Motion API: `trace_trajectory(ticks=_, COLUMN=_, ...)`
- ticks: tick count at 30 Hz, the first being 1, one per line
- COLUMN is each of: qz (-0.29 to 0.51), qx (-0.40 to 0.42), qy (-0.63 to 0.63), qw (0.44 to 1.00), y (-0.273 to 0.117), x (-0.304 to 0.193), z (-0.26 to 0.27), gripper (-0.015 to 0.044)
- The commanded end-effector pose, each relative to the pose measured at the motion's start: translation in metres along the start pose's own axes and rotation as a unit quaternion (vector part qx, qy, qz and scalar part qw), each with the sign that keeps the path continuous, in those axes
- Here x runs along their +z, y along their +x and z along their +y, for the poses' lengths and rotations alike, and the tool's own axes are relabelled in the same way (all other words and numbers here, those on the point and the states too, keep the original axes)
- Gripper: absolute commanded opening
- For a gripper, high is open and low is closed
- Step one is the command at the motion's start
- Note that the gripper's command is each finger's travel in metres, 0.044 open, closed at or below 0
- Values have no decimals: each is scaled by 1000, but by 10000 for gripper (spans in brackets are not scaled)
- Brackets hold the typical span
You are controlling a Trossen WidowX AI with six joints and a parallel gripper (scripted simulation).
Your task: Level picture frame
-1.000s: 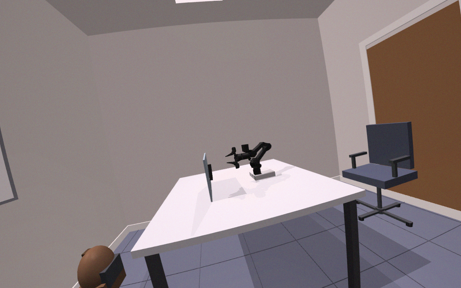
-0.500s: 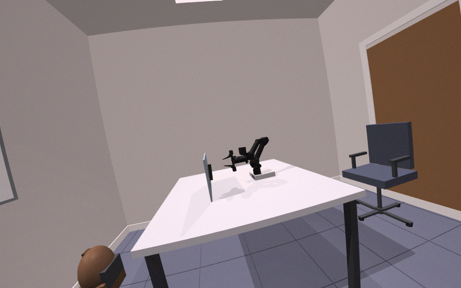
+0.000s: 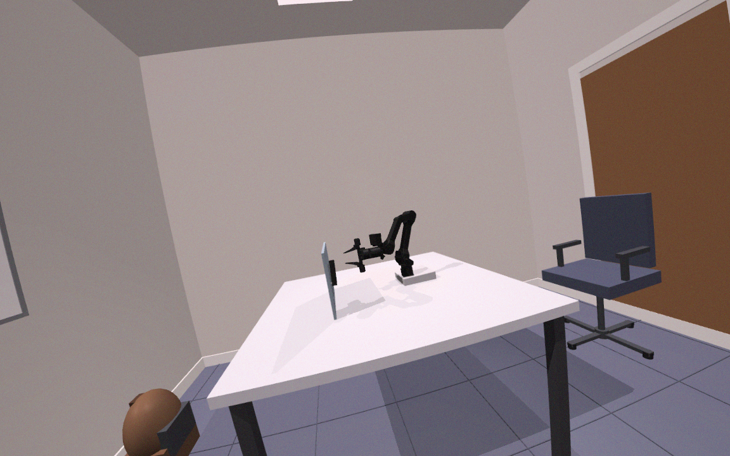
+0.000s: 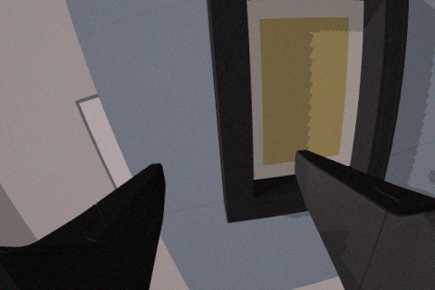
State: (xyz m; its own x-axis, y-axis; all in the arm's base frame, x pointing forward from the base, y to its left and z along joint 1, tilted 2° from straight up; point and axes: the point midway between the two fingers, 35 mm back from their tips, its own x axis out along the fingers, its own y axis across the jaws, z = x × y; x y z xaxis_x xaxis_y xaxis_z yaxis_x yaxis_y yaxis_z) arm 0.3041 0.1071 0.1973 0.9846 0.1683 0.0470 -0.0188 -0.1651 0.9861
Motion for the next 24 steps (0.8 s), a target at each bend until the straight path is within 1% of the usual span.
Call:
trace_trajectory(ticks=1, qz=0, qx=-1, qy=-1, qw=1000, y=26, x=3, z=-5, gripper=260)
trace_trajectory(ticks=3, qz=0, qx=-1, qy=-2, qw=1000, y=31, x=4, z=-6, gripper=260)
trace_trajectory(ticks=24, qz=0, qx=0, qy=-2, qw=1000, y=36, x=3, z=-6, gripper=260)
